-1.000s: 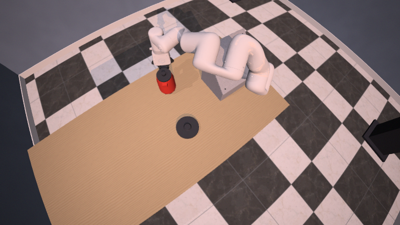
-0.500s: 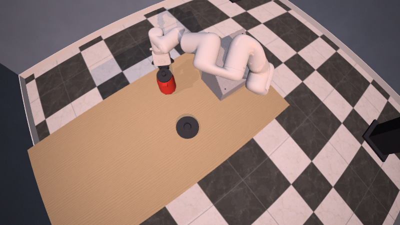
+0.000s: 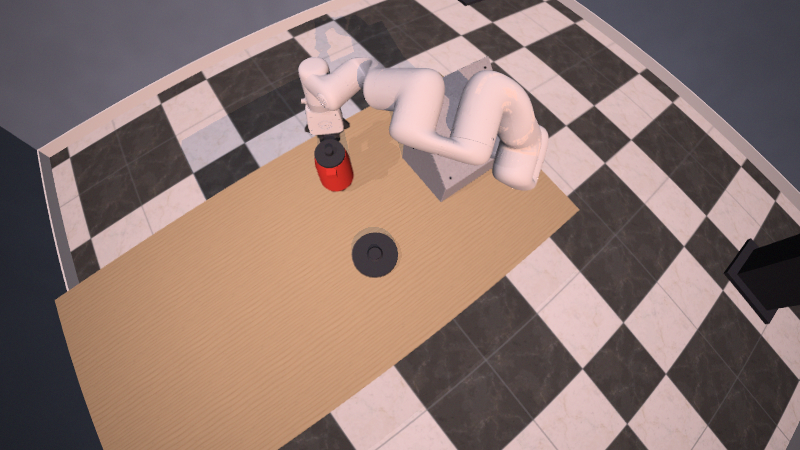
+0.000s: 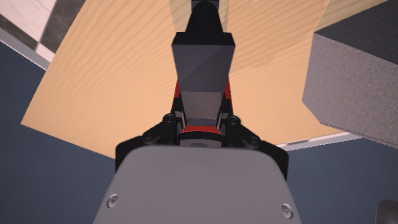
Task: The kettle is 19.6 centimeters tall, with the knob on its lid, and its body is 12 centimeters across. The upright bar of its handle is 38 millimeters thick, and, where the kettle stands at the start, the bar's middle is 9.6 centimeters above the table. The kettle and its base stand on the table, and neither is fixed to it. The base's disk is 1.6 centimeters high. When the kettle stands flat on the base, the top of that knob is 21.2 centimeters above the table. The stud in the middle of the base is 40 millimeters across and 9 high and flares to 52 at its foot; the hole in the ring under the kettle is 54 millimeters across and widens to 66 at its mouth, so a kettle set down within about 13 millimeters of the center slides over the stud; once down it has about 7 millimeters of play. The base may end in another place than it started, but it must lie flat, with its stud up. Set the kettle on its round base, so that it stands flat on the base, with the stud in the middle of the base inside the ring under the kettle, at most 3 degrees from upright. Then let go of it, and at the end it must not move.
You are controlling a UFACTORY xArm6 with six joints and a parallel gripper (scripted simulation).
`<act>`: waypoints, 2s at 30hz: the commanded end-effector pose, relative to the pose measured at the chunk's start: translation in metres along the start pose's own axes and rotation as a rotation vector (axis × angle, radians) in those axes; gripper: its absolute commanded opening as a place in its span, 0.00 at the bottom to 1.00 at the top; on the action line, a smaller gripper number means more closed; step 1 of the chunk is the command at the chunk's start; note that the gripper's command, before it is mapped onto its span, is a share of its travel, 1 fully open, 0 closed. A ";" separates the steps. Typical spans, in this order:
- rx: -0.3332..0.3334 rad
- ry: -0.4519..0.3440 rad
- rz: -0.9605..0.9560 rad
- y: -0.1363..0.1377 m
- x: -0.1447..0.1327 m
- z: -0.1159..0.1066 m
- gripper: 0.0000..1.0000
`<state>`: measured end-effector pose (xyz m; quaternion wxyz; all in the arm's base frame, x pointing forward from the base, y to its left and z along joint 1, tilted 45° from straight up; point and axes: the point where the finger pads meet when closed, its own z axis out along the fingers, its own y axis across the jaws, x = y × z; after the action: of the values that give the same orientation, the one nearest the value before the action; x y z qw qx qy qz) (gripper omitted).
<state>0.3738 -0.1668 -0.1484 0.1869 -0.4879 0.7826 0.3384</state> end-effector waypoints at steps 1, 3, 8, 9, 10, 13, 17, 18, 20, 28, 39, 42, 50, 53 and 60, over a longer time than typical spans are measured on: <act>0.005 0.002 -0.001 0.000 -0.004 -0.002 0.00; 0.005 0.002 -0.001 0.001 -0.007 -0.002 0.00; 0.005 0.002 -0.001 0.004 -0.015 -0.002 0.00; 0.005 0.002 -0.001 0.005 -0.017 -0.002 0.00; 0.005 0.002 -0.001 0.006 -0.019 -0.002 0.00; 0.005 0.002 -0.001 0.008 -0.026 -0.002 0.00; 0.005 0.002 -0.001 0.011 -0.033 -0.002 0.00; 0.005 0.002 -0.001 0.011 -0.033 -0.002 0.00; 0.005 0.002 -0.001 0.013 -0.038 -0.002 0.00; 0.005 0.002 -0.001 0.022 -0.061 -0.002 0.00; 0.005 0.002 -0.001 0.033 -0.089 -0.002 0.00; 0.005 0.002 -0.001 0.037 -0.100 -0.002 0.00; 0.005 0.002 -0.001 0.048 -0.127 -0.002 0.00; 0.005 0.002 -0.001 0.049 -0.131 -0.002 0.00; 0.005 0.002 -0.001 0.058 -0.155 -0.002 0.00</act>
<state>0.3892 -0.0613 -0.0425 0.1866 -0.4880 0.7826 0.3384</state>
